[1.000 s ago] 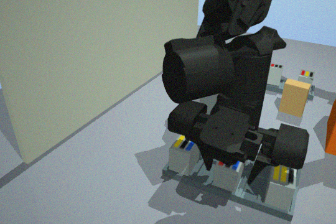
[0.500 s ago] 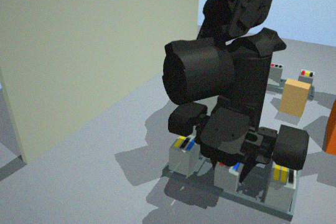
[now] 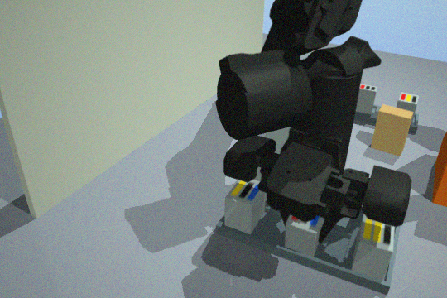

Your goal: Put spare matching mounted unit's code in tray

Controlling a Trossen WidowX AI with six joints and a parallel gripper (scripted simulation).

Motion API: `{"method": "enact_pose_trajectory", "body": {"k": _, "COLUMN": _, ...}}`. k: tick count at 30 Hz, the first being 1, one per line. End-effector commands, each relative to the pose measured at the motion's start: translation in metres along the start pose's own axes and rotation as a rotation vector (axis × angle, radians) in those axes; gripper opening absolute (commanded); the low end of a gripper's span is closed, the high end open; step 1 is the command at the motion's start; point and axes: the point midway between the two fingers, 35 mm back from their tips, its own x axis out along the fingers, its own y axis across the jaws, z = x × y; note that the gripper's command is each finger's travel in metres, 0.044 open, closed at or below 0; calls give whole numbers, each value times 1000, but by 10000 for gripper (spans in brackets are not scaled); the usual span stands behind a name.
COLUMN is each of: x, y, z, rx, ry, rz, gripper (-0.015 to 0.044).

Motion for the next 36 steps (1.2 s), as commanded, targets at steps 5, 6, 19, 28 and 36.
{"method": "enact_pose_trajectory", "body": {"k": 5, "x": -43, "y": -2, "z": 2, "rx": -1, "ry": -3, "rz": -3, "gripper": 0}}
{"method": "enact_pose_trajectory", "body": {"k": 6, "x": -51, "y": -2, "z": 2, "rx": -1, "ry": -3, "rz": -3, "gripper": 0}}
{"method": "enact_pose_trajectory", "body": {"k": 19, "x": -90, "y": -2, "z": 3, "rx": -5, "ry": -10, "rz": -14, "gripper": 0}}
{"method": "enact_pose_trajectory", "body": {"k": 28, "x": -136, "y": 3, "z": 6, "rx": -6, "ry": -9, "rz": -8, "gripper": 0}}
{"method": "enact_pose_trajectory", "body": {"k": 36, "x": -153, "y": 4, "z": 3, "rx": -5, "ry": -7, "rz": -2, "gripper": 0}}
